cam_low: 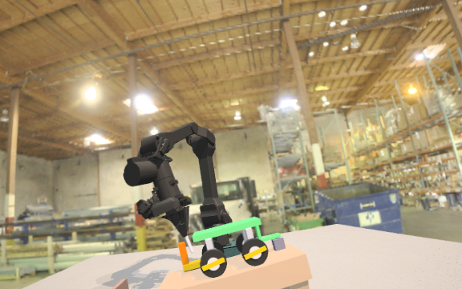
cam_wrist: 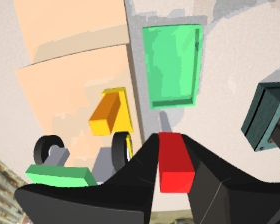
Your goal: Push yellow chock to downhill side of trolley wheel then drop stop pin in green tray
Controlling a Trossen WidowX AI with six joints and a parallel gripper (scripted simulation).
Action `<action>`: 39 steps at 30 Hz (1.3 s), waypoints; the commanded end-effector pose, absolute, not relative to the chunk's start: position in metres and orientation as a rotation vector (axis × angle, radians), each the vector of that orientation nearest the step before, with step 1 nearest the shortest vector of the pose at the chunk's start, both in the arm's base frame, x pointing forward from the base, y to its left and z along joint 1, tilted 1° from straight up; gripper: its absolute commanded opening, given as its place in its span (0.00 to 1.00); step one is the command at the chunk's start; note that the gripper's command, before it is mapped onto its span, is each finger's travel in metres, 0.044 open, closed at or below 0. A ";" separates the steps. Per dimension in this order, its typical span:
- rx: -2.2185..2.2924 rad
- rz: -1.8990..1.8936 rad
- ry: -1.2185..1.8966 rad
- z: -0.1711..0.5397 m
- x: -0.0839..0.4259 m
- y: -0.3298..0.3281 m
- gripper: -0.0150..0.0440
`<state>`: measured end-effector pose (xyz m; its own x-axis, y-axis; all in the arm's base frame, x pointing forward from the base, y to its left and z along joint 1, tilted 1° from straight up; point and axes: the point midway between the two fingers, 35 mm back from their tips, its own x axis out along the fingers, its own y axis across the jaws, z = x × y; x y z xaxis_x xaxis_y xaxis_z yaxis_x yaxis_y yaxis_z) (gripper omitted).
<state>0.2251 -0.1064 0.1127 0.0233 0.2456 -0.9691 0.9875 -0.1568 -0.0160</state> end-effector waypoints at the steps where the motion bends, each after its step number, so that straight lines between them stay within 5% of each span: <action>1: 1.588 -1.301 1.222 0.114 0.224 -0.105 0.25; 39: 2.176 -2.135 0.130 0.115 0.225 -0.098 0.25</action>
